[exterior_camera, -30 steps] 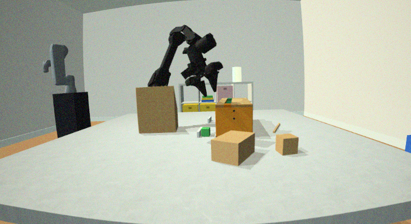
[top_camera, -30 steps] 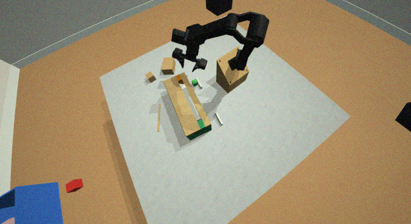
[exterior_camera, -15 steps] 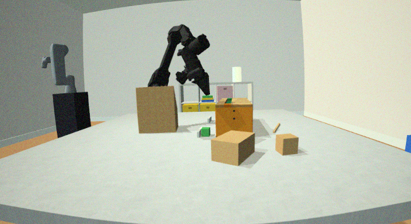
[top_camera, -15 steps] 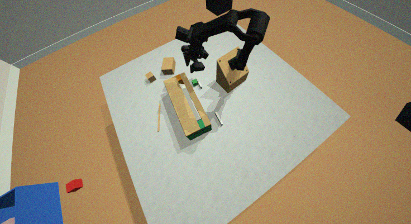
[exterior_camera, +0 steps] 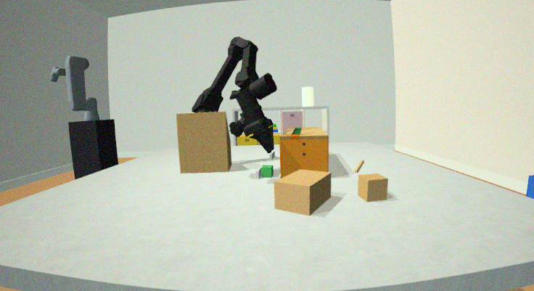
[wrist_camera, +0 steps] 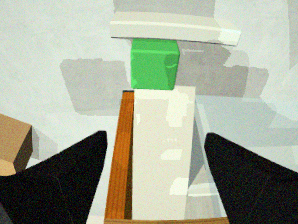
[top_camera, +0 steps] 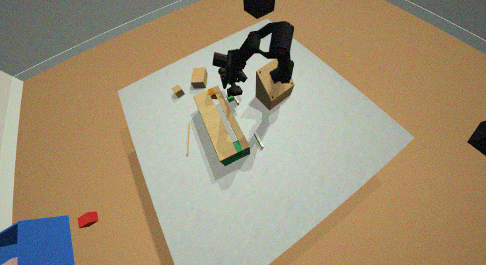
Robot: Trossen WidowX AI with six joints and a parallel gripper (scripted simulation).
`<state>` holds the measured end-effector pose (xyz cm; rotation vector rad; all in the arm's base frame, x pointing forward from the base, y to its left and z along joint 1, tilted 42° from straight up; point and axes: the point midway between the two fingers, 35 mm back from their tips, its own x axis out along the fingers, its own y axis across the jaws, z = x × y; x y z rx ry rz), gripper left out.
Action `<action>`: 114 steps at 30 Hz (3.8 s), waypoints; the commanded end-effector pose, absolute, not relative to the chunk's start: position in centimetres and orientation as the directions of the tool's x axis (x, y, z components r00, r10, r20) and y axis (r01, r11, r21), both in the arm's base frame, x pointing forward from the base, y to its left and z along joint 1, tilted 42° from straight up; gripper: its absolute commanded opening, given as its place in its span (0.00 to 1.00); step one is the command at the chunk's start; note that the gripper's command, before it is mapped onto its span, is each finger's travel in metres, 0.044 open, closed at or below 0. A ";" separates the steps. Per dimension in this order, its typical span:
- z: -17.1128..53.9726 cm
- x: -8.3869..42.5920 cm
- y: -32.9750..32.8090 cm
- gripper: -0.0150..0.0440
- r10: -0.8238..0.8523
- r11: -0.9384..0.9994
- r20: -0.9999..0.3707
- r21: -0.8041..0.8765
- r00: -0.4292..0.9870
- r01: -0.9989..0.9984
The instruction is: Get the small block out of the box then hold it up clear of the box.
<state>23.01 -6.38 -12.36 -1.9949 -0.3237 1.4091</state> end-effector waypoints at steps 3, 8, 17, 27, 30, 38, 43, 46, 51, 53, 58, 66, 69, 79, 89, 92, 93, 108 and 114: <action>-13.2 22.7 -5.4 0.74 0.552 -0.741 -0.737 -0.648 0.389 -0.176; -13.8 22.8 -4.9 0.74 0.552 -0.741 -0.738 -0.648 0.389 -0.176; -15.0 22.9 -4.1 0.74 0.552 -0.742 -0.738 -0.647 0.388 -0.177; -16.2 22.9 -3.0 0.74 0.552 -0.741 -0.738 -0.648 0.388 -0.177; -16.6 22.9 -2.7 0.74 0.553 -0.741 -0.737 -0.648 0.389 -0.176; -17.5 22.8 -1.8 0.74 0.554 -0.739 -0.736 -0.650 0.389 -0.176; -17.7 22.7 -1.6 0.69 0.555 -0.739 -0.735 -0.650 0.389 -0.176; -17.7 22.7 -1.6 0.56 0.555 -0.739 -0.735 -0.650 0.389 -0.176; -17.7 22.7 -1.6 0.40 0.555 -0.739 -0.735 -0.650 0.389 -0.176; -17.7 22.7 -1.6 0.35 0.555 -0.739 -0.736 -0.650 0.389 -0.175; -17.2 22.9 -2.2 0.25 0.552 -0.745 -0.738 -0.646 0.387 -0.169; -14.8 23.2 -4.5 0.25 0.548 -0.747 -0.740 -0.643 0.391 -0.169; -13.8 23.1 -5.4 0.25 0.547 -0.747 -0.739 -0.643 0.393 -0.169; -12.3 23.1 -7.0 0.25 0.526 -0.742 -0.752 -0.634 0.398 -0.218; -9.1 22.7 -11.0 0.25 0.439 -0.695 -0.804 -0.586 0.400 -0.417; -8.1 22.4 -12.1 0.25 0.414 -0.672 -0.819 -0.569 0.398 -0.473; -7.7 22.2 -12.5 0.25 0.405 -0.664 -0.824 -0.563 0.397 -0.492; -6.5 21.7 -13.6 0.25 0.376 -0.632 -0.840 -0.542 0.391 -0.554; -6.5 21.7 -13.6 0.25 0.376 -0.632 -0.840 -0.542 0.391 -0.554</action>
